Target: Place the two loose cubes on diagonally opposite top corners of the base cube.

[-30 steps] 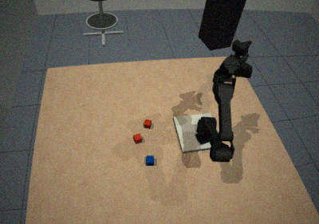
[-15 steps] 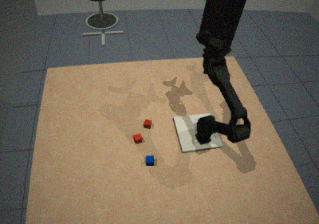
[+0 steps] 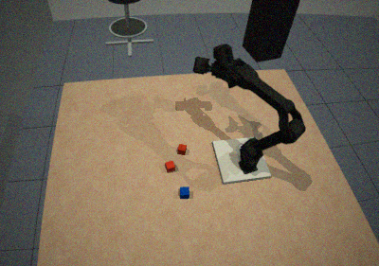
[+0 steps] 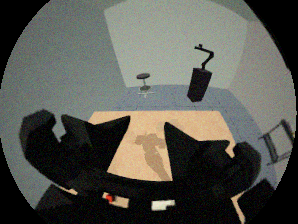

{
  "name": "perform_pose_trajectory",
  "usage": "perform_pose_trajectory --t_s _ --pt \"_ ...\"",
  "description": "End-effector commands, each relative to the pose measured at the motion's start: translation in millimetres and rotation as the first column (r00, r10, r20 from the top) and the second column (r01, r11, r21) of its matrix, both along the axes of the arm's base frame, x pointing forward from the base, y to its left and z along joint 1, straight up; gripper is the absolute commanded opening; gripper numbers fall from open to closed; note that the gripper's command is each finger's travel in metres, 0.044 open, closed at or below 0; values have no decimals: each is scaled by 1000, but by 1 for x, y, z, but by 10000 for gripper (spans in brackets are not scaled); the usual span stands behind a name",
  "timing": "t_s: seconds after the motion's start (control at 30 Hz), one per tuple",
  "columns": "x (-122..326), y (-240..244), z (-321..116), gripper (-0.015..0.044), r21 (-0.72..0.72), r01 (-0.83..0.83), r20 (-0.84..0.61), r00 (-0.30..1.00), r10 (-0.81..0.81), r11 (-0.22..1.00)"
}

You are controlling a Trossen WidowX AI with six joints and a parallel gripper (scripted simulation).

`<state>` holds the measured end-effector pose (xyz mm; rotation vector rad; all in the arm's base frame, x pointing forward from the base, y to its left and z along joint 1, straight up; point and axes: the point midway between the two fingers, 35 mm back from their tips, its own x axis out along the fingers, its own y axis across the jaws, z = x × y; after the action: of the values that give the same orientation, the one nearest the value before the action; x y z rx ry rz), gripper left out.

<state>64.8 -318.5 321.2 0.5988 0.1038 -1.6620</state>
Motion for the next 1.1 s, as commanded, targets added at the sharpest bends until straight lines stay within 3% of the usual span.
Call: perform_pose_trajectory --t_s 0.0,0.27,0.57,0.9,1.07 --pt "40 0 -22 265 124 -166 -92 980 178 978" --pt "127 29 -70 265 406 -481 -218 774 594 777" --pt "201 94 -119 265 685 -624 -203 333 921 376" --pt "248 191 -165 265 872 -477 -3 -232 973 -111" --pt "251 207 -170 265 885 -431 39 -307 951 -176"
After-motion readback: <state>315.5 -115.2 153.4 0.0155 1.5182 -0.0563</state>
